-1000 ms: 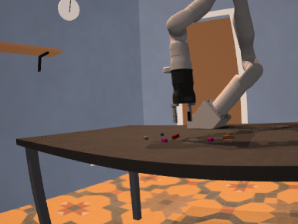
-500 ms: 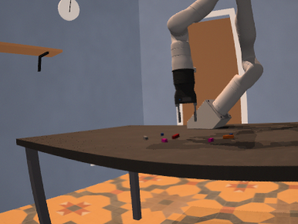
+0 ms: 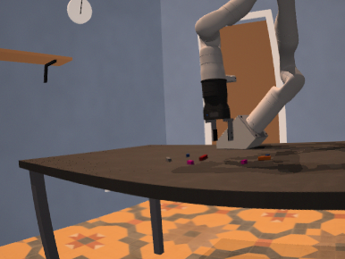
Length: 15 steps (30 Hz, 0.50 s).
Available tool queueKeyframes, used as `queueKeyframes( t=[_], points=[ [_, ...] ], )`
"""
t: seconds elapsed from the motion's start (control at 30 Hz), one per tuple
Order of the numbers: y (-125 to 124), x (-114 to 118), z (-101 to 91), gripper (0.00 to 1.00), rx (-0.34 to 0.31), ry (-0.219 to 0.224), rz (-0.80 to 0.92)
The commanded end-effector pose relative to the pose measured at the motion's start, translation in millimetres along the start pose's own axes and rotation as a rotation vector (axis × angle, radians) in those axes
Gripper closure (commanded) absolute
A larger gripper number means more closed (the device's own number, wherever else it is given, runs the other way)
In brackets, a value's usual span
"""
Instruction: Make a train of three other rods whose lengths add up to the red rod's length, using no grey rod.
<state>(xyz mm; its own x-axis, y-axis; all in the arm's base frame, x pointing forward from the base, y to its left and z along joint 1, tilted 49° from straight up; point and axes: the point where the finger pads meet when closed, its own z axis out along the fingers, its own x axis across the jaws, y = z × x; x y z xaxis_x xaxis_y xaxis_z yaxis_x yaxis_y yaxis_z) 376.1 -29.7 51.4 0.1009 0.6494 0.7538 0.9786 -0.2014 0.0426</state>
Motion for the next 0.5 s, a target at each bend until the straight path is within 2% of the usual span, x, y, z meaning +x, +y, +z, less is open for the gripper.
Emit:
queueKeyframes(
  t=[0.0,0.2,0.27,0.47],
  points=[
    [1.4,5.5,0.8,0.00,0.005,-0.005,0.063],
    [5.2,14.0,0.1,0.00,-0.001,-0.006,0.251],
    [5.2,14.0,0.1,0.00,-0.001,-0.006,0.251],
    [9.4,21.0,-0.6,0.00,-0.008,-0.005,0.404]
  ],
)
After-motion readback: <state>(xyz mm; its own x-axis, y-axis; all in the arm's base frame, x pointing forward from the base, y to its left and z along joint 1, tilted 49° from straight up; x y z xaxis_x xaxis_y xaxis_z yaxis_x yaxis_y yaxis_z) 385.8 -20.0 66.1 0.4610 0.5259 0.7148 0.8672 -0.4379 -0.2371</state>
